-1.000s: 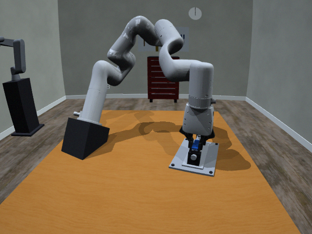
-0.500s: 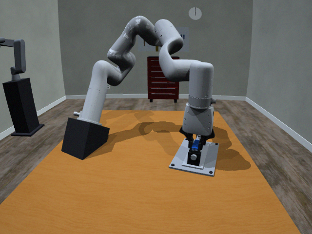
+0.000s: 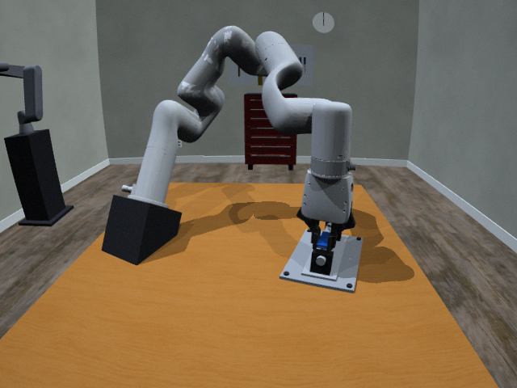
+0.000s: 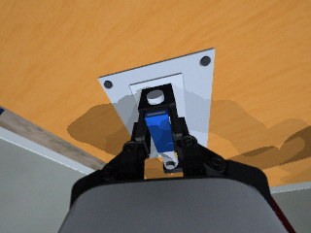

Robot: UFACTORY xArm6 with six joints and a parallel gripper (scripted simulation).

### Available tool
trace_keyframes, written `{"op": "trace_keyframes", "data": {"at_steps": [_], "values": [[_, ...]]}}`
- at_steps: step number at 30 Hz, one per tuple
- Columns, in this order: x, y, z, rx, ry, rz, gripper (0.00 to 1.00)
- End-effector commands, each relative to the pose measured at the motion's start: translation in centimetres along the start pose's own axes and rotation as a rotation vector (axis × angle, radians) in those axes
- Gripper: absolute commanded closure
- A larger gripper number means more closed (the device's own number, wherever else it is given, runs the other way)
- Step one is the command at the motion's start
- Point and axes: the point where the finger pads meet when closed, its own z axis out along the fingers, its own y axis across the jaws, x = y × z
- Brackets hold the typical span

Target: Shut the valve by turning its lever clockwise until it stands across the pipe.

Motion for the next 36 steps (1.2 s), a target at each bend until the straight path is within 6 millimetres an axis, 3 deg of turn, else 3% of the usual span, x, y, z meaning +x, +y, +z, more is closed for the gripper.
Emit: {"op": "trace_keyframes", "data": {"at_steps": [1,36], "values": [[0.1,0.6,0.1,-0.009,-0.004,0.024,1.00],[-0.1,2.2,0.1,-0.009,-0.003,0.229,1.00]]}}
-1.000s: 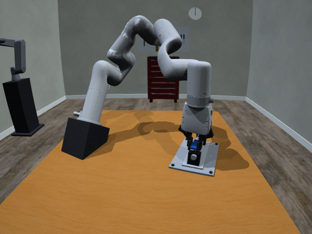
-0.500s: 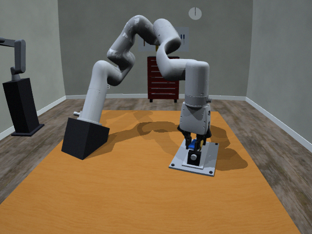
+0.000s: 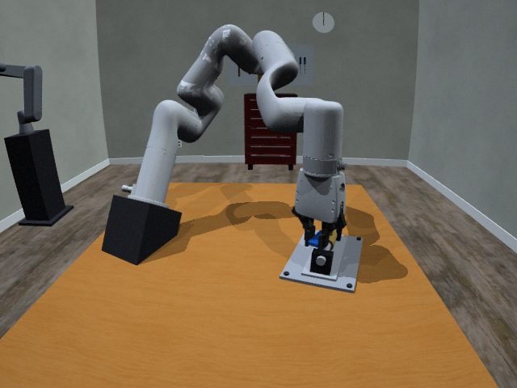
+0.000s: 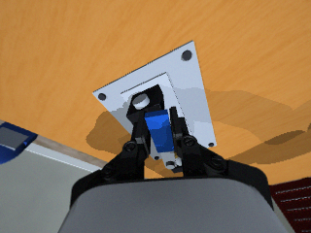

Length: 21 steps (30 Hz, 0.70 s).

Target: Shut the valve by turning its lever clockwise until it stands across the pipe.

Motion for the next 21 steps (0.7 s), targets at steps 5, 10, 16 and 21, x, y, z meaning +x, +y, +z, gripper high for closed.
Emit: {"op": "trace_keyframes", "data": {"at_steps": [5,10,16,21], "values": [[0.05,0.90,0.08,-0.011,-0.003,0.064,1.00],[0.04,0.95,0.08,-0.011,-0.003,0.070,1.00],[0.01,1.35,0.07,-0.011,-0.003,0.121,1.00],[-0.03,1.57,0.07,-0.011,-0.003,0.148,1.00]]}}
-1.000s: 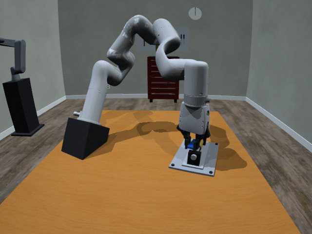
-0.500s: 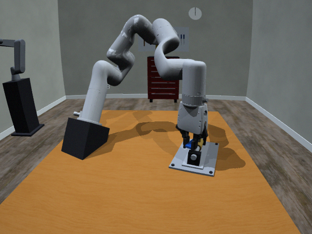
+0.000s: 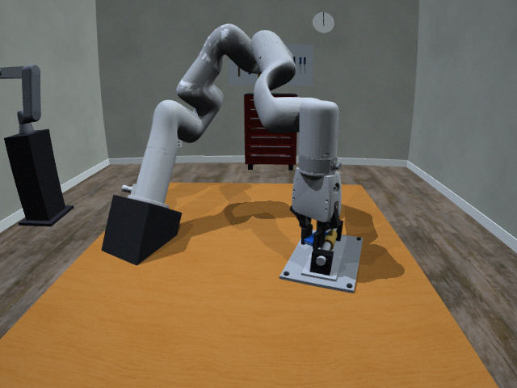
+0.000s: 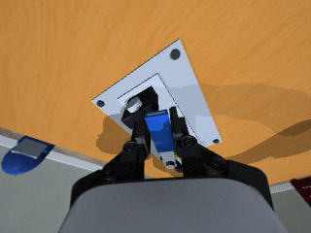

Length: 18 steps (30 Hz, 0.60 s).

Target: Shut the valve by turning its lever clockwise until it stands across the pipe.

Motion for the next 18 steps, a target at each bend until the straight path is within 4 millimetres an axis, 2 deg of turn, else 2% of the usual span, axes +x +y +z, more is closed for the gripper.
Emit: {"op": "trace_keyframes", "data": {"at_steps": [1,18], "values": [[0.04,0.71,0.08,-0.011,-0.003,0.040,1.00],[-0.03,1.45,0.07,-0.011,-0.002,0.133,1.00]]}}
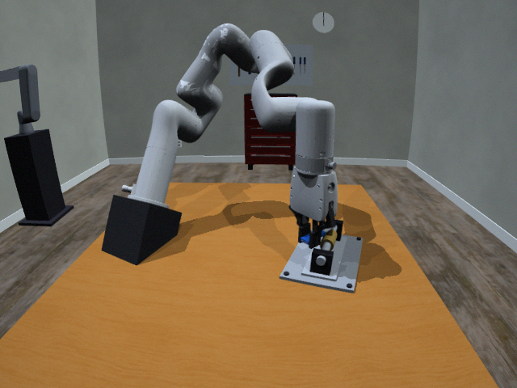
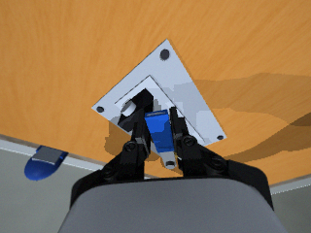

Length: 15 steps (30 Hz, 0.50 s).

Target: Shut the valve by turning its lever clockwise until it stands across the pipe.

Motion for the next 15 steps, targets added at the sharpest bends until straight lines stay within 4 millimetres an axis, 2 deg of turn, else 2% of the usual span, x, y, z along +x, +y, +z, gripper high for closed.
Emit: {"op": "trace_keyframes", "data": {"at_steps": [1,15], "values": [[0.02,0.62,0.08,-0.011,-0.002,0.027,1.00],[-0.02,1.25,0.07,-0.011,-0.001,0.107,1.00]]}}
